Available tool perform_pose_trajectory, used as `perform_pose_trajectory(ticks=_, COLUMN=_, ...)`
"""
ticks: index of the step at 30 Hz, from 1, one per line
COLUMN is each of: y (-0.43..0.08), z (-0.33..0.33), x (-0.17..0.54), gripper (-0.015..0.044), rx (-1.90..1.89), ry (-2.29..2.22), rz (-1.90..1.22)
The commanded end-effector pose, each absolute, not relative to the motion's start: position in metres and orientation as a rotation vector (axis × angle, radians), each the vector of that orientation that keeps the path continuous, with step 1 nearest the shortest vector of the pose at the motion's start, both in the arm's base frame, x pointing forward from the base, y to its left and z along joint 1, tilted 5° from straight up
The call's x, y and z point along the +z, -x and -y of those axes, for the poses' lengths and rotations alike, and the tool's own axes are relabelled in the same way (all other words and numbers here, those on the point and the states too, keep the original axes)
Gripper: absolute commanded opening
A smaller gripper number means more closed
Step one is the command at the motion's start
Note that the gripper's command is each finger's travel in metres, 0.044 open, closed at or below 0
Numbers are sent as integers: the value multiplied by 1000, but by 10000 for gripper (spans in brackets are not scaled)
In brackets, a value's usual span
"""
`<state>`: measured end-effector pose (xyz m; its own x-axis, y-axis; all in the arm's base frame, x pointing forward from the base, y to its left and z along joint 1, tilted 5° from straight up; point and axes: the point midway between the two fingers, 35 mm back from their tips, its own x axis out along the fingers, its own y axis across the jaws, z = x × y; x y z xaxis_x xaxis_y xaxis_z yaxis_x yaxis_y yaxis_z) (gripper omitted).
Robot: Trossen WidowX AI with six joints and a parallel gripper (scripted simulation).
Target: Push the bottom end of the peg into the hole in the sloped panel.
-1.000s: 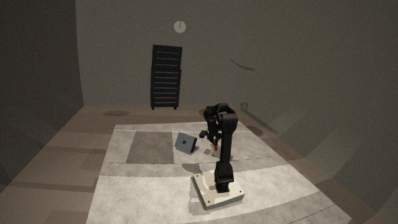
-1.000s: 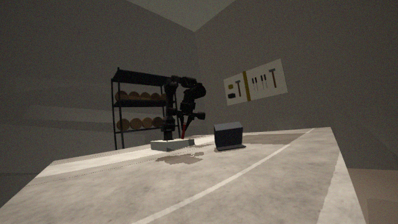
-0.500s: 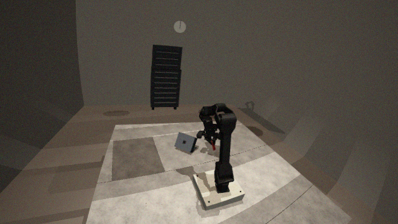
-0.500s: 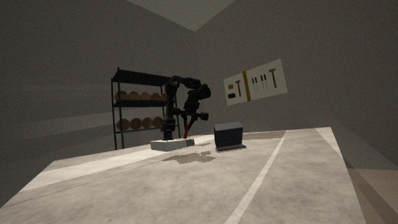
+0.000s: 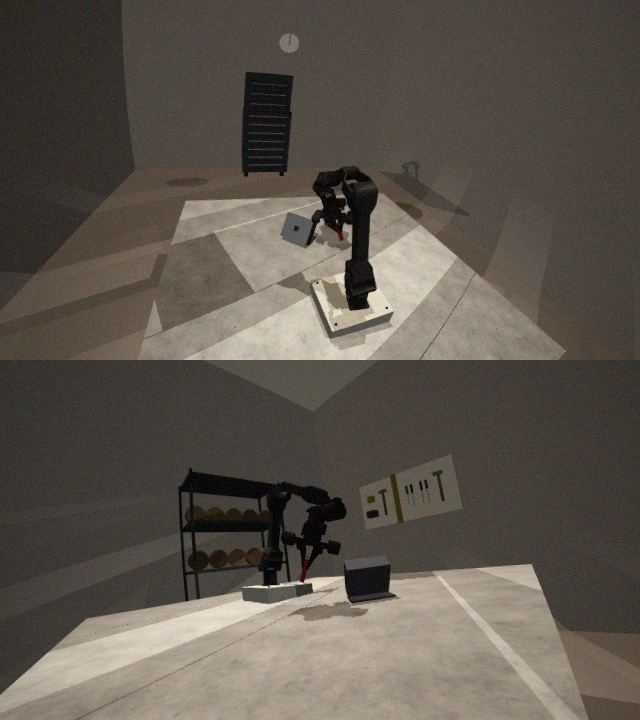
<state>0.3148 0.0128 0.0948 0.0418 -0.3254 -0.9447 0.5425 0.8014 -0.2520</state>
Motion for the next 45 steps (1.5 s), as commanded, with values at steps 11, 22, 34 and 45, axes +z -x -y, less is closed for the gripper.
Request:
perform_pose_trajectory(ticks=11, y=-318, z=-28, x=96, gripper=0, rx=-696, ry=-168, rz=-1322)
perform_pose_trajectory(ticks=22, y=-320, z=-41, x=97, gripper=0, rx=-710, ry=-151, rz=-1277)
perform_pose_trajectory(ticks=34, y=-321, z=-55, x=98, gripper=0, rx=-721, ry=-135, rz=-1225)
perform_pose_trajectory(ticks=45, y=-321, z=-68, x=100, gripper=0, rx=-727, ry=-123, rz=-1175)
